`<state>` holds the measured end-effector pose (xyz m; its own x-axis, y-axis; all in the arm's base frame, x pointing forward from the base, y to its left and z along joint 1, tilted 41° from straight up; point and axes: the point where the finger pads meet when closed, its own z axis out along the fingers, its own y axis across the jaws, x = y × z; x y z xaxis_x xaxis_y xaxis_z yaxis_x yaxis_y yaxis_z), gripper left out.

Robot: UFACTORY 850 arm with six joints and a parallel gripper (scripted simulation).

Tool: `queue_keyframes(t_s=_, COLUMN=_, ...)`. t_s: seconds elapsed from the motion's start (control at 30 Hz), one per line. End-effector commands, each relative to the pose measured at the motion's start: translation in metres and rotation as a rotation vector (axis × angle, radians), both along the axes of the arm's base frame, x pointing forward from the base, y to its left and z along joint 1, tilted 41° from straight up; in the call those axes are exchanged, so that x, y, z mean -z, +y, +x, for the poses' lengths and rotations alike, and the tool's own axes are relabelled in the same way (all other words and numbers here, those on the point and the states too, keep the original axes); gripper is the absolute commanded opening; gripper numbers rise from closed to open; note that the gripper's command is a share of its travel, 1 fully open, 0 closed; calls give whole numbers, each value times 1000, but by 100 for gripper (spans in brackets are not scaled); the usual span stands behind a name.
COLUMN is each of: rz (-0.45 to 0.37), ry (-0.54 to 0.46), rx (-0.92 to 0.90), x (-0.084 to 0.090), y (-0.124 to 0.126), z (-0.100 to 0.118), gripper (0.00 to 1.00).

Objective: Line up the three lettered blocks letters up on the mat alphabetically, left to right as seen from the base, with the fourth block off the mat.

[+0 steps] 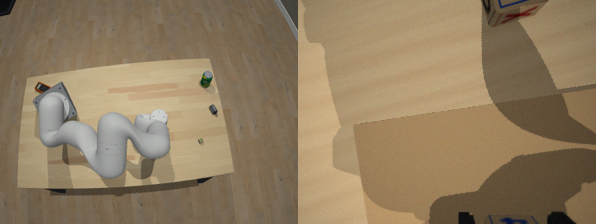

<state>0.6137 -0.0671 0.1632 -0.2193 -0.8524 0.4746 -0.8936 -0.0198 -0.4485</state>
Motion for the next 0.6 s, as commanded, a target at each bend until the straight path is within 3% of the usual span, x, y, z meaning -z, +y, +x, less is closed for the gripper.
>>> queue_keyframes(t_s=0.0, rz=0, ry=-1, rx=0, x=-1, y=0, z=0, gripper=43)
queue_keyframes(t_s=0.33, rz=0, ry=-1, rx=0, x=-7, y=5, z=-3, gripper=43)
queue_keyframes(t_s=0.57, rz=0, ry=-1, rx=0, x=-31, y=21, z=-15, gripper=43)
